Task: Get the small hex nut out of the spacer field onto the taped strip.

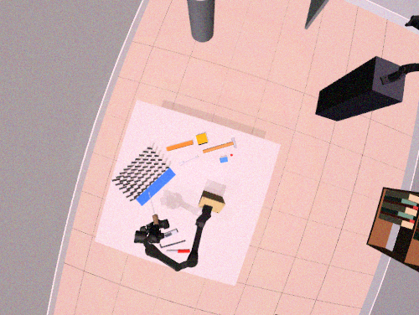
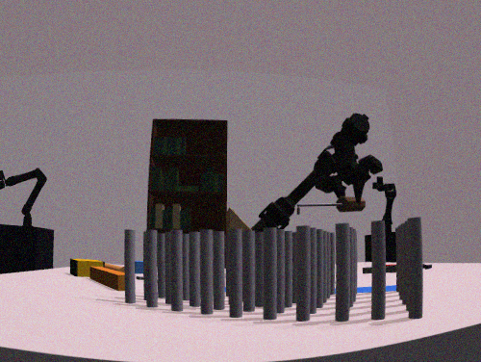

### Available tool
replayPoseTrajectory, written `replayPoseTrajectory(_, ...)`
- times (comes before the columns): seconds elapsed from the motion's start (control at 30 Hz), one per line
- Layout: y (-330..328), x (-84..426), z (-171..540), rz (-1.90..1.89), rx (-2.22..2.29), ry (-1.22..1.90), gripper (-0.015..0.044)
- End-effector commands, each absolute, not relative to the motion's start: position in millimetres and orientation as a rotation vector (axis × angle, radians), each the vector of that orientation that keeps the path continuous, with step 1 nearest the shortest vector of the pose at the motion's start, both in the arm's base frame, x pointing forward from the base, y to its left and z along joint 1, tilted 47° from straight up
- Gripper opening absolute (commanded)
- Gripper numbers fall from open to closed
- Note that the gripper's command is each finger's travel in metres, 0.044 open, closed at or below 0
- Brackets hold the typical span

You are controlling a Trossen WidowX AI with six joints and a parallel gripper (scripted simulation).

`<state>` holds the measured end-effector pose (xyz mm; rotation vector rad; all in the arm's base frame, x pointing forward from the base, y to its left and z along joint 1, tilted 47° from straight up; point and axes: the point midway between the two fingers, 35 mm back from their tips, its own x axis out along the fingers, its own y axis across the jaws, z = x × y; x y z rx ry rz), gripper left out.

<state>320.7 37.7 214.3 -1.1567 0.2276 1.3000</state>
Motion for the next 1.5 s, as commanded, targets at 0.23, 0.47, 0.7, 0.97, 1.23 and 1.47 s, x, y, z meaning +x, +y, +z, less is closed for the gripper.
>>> replayPoseTrajectory(0.23,11,311,192,1.268,-1.362,-0.047,0.0000)
replayPoseTrajectory(0.47,-2,303,180,1.221,-1.482,-0.191,0.0000)
replayPoseTrajectory(0.7,-3,303,180,1.219,-1.485,-0.195,0.0000)
replayPoseTrajectory(0.97,15,313,155,1.236,-1.494,-0.186,0.0000)
replayPoseTrajectory(1.23,45,322,123,1.245,-1.502,-0.178,0.0000)
replayPoseTrajectory(1.47,73,324,99,1.238,-1.502,-0.182,0.0000)
